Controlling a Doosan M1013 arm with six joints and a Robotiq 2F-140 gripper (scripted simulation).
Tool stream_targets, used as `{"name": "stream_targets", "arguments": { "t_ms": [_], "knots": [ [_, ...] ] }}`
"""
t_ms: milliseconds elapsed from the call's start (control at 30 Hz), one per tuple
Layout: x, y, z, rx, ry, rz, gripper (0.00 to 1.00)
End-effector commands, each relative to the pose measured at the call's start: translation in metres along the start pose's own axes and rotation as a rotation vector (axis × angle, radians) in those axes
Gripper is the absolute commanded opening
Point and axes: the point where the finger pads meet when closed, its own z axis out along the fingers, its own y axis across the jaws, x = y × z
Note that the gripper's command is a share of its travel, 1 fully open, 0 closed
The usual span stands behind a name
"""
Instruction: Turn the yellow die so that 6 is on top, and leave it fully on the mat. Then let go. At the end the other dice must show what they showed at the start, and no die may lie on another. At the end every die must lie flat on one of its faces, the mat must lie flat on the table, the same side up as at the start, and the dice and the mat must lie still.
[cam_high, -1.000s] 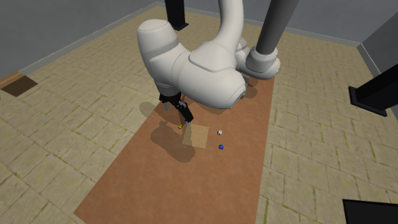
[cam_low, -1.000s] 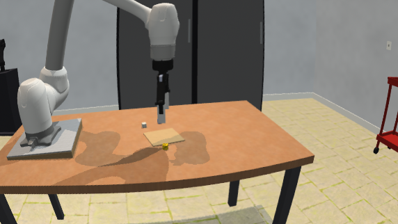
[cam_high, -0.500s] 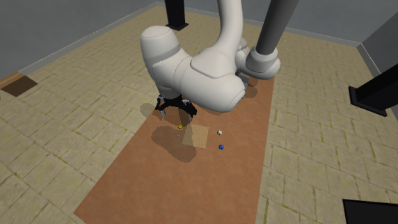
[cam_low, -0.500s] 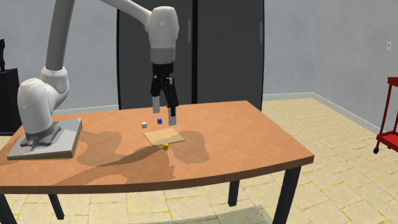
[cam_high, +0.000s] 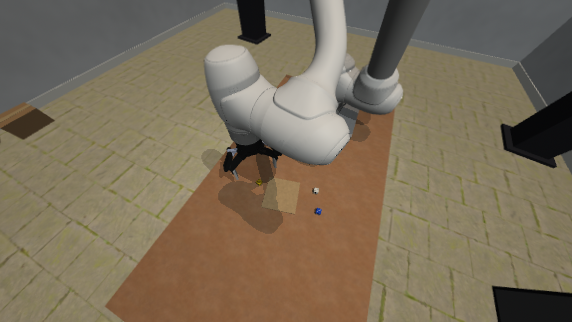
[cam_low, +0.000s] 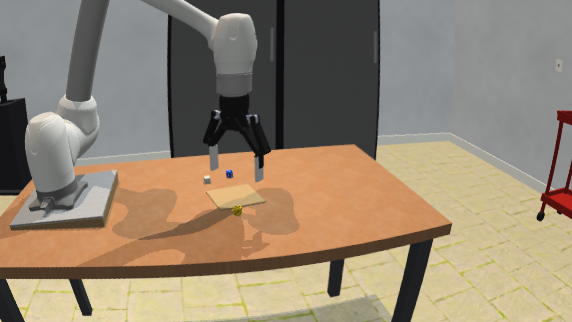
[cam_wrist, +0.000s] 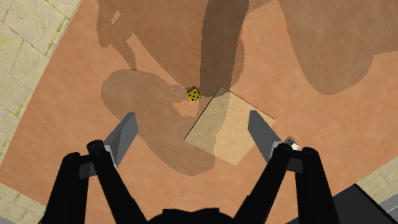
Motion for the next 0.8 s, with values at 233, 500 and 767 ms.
{"name": "stream_targets", "arguments": {
  "t_ms": [233, 500, 767],
  "knots": [
    [-0.0002, 0.0002, 0.0095, -0.004, -0.01, -0.412, 1.0],
    [-0.0003, 0.0003, 0.0111, -0.004, -0.01, -0.479, 0.21],
    [-0.0003, 0.0003, 0.0111, -0.004, -0.01, -0.479, 0.21]
  ]
}}
